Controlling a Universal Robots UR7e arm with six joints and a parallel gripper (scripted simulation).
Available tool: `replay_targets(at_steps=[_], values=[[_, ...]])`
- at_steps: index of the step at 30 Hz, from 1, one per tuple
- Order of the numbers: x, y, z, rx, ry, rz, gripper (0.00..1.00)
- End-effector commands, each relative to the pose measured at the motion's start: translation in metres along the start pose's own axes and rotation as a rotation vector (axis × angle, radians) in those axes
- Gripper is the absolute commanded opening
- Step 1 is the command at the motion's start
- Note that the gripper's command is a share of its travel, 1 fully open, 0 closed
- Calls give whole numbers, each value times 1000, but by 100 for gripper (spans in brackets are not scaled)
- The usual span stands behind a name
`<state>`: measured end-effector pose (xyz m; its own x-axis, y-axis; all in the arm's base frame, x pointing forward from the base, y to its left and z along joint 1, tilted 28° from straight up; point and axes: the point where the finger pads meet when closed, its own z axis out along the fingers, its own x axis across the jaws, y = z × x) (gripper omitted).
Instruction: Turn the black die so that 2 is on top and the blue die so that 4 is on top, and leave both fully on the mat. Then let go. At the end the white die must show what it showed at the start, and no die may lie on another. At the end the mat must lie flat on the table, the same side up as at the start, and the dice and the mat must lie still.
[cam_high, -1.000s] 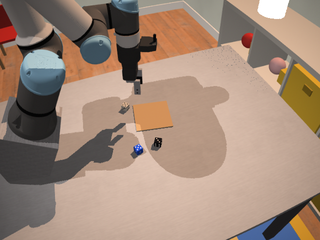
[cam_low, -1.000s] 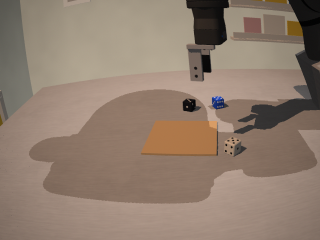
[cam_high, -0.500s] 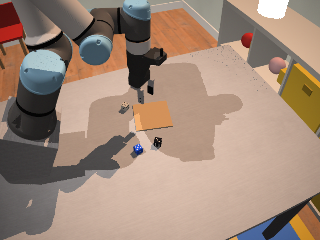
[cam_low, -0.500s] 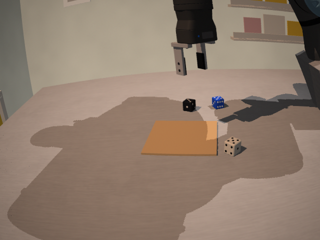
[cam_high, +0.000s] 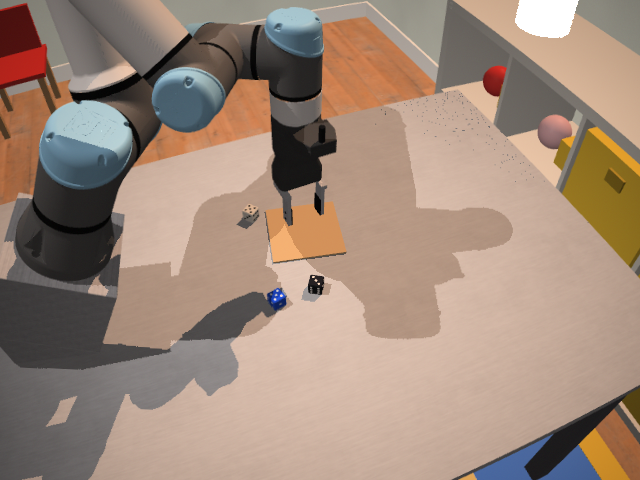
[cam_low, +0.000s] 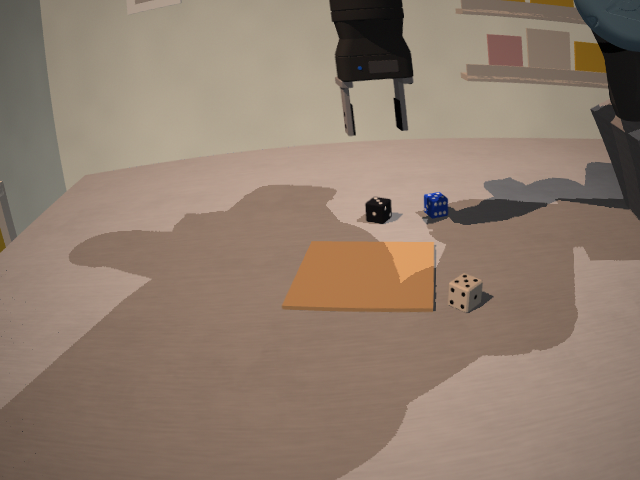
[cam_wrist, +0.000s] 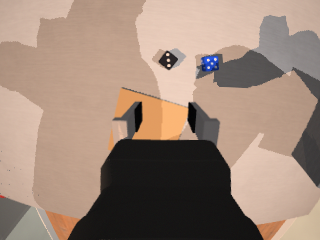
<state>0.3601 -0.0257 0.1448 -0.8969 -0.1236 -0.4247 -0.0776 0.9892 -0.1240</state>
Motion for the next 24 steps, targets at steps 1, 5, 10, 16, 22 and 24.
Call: replay_targets(at_steps=[1,5,10,16,22,24], values=[[1,-11,-1,0,-4,113,100],[4,-26,-2,1,-11,278,100],[7,-42,-4,1,-19,454,100],[10,-55,-6,2,-28,593,100],[11,-60,-7,1,-32,649,100],[11,-60,-7,1,-32,655,100]])
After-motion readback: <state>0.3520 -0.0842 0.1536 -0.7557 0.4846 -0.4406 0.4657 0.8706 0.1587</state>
